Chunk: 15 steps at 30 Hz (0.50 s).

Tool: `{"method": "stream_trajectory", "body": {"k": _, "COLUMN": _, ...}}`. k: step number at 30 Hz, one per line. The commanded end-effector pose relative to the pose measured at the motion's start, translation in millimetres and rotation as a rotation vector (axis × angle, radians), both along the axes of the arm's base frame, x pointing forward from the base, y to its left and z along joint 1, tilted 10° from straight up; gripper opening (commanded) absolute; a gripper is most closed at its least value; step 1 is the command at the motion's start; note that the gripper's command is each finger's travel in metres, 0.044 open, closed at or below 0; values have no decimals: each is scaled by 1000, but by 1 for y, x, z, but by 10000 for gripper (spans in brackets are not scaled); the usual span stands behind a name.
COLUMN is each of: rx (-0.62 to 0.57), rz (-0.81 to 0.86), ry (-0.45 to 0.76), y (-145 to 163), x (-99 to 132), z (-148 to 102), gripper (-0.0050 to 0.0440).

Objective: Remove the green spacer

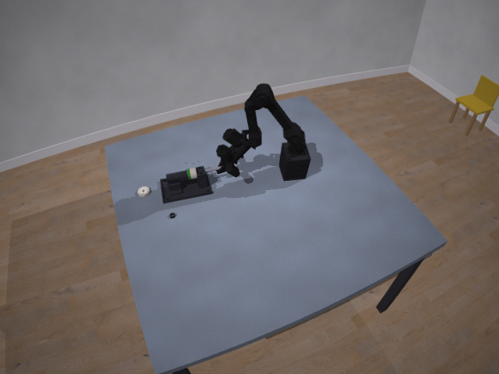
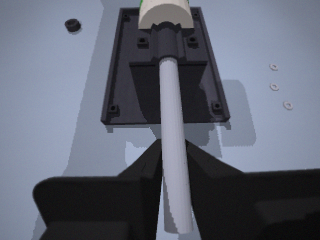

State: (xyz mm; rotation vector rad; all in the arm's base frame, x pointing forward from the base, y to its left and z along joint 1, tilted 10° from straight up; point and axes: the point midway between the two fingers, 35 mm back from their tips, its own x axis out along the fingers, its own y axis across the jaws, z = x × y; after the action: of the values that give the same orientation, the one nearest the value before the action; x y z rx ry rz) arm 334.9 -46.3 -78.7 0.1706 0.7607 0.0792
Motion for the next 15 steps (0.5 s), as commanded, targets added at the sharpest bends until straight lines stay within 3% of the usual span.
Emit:
{"method": "stream_trajectory", "body": {"k": 1, "rx": -2, "rz": 3, "ry": 0, "y": 0, "x": -1, "z": 0, "gripper": 0}}
{"method": "stream_trajectory", "body": {"k": 15, "rx": -2, "rz": 3, "ry": 0, "y": 0, "x": -3, "z": 0, "gripper": 0}}
